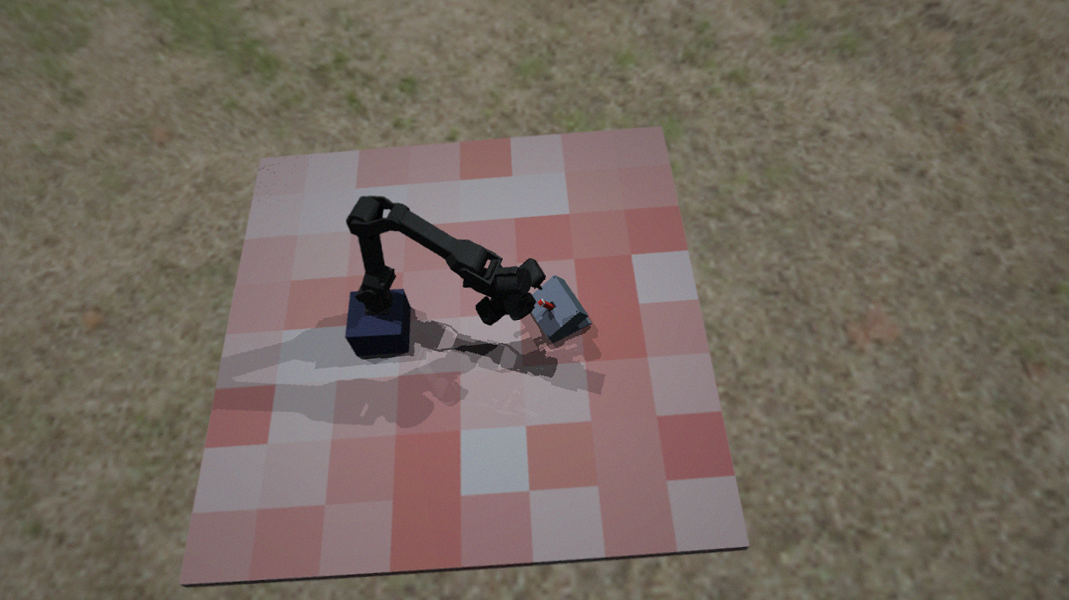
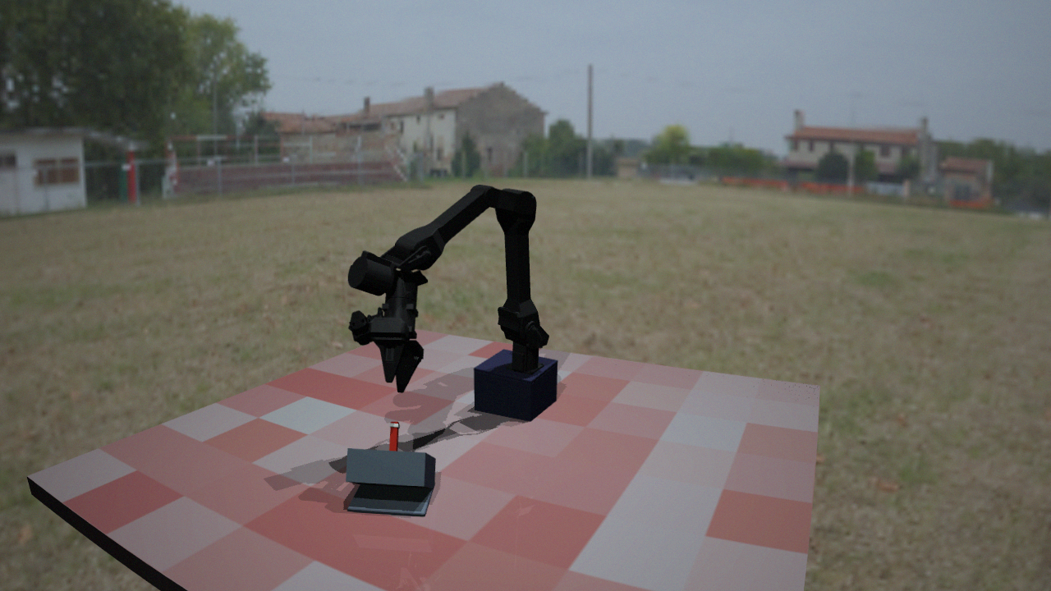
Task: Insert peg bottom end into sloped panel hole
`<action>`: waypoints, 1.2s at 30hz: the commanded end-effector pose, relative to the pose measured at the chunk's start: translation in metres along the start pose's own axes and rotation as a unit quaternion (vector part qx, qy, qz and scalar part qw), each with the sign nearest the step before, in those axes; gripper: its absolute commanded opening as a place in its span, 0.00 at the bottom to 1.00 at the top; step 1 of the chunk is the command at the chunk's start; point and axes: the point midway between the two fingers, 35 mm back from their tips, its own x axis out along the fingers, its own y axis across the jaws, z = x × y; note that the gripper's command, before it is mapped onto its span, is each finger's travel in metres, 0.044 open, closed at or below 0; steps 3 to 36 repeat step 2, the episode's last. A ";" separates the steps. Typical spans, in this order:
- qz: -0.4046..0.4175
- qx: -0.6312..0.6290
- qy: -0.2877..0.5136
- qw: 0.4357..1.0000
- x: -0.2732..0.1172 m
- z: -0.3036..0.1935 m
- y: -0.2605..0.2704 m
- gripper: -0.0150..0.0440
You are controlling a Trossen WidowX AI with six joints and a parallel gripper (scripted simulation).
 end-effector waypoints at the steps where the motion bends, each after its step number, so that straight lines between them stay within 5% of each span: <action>1: 0.004 -0.005 -0.002 1.000 -0.006 0.000 0.002 1.00; 36: 0.004 -0.005 -0.002 1.000 -0.006 0.000 0.002 1.00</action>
